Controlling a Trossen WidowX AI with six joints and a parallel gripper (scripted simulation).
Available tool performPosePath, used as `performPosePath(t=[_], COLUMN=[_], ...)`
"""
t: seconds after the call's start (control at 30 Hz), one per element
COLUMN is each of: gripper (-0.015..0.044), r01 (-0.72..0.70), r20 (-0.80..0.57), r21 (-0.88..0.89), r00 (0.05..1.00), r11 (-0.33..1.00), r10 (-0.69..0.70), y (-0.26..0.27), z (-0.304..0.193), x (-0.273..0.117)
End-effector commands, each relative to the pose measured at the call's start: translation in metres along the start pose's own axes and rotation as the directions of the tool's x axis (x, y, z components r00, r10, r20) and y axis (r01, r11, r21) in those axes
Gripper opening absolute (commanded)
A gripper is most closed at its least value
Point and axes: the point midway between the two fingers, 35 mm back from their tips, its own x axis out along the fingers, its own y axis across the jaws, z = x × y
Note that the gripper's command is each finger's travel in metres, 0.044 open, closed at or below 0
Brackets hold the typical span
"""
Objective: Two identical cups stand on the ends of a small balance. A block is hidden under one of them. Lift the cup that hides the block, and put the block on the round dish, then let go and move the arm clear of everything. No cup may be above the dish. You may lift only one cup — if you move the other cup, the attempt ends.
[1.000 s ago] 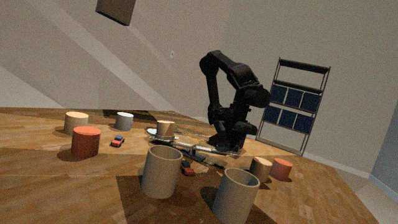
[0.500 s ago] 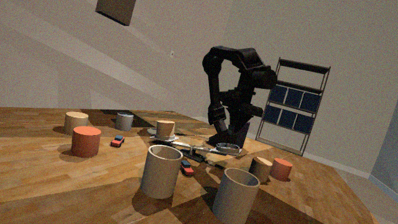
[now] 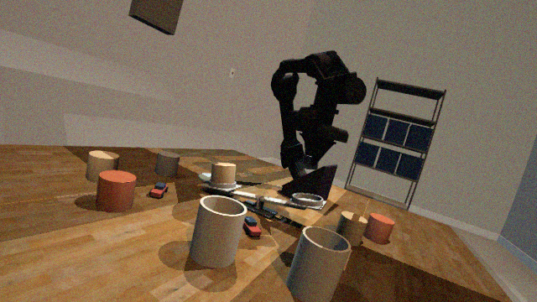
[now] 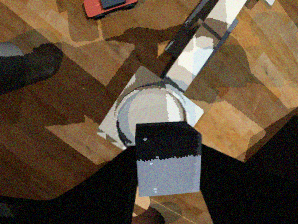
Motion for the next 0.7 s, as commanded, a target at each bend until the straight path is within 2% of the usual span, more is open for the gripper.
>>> performPosePath(t=[0.0, 0.33, 0.67], gripper=[0.0000, 0.0000, 0.0000], r01=[-0.017, -0.063, -0.106], r20=[-0.014, -0.044, -0.032], r21=[-0.004, -0.019, -0.008], r00=[1.000, 0.997, 0.994], r11=[1.000, 0.998, 0.994], r10=[0.017, 0.062, 0.106], y=[-0.008, -0.039, -0.092], z=[0.022, 0.081, 0.141], x=[0.001, 0.011, 0.026])
